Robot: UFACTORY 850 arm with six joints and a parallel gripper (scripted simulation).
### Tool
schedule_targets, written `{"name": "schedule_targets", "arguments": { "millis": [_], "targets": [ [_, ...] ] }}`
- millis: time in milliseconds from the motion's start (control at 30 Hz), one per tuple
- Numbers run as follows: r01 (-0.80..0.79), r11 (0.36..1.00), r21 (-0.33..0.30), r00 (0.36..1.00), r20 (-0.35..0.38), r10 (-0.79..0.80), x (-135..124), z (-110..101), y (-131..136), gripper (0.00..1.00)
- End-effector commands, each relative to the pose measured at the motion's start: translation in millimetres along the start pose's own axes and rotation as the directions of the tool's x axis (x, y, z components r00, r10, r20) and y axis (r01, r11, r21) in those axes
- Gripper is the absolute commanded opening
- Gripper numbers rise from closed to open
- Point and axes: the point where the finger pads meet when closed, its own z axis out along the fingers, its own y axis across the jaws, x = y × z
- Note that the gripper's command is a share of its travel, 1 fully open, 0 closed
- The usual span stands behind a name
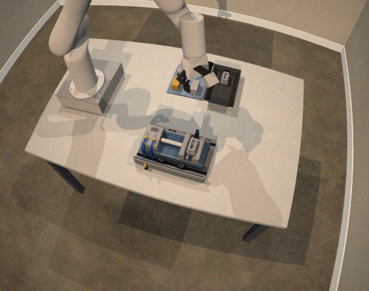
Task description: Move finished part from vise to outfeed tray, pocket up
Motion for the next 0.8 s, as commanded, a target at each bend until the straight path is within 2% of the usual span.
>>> {"name": "schedule_targets", "arguments": {
  "millis": [0, 300, 367, 400, 533, 767],
  "targets": [
    [-0.158, 0.987, -0.013, 0.986, 0.052, 0.158, 26, 14, 17, 1.0],
    [-0.4, 0.915, -0.041, 0.909, 0.108, 0.402, 61, 35, 49, 1.0],
    [-0.4, 0.915, -0.041, 0.909, 0.108, 0.402, 61, 35, 49, 1.0],
    [-0.474, 0.879, -0.052, 0.87, 0.125, 0.477, 72, 42, 60, 1.0],
    [-0.557, 0.828, -0.065, 0.816, 0.145, 0.56, 85, 51, 73, 1.0],
    [-0.707, 0.701, -0.094, 0.68, 0.181, 0.71, 110, 68, 102, 1.0]
  ]
}}
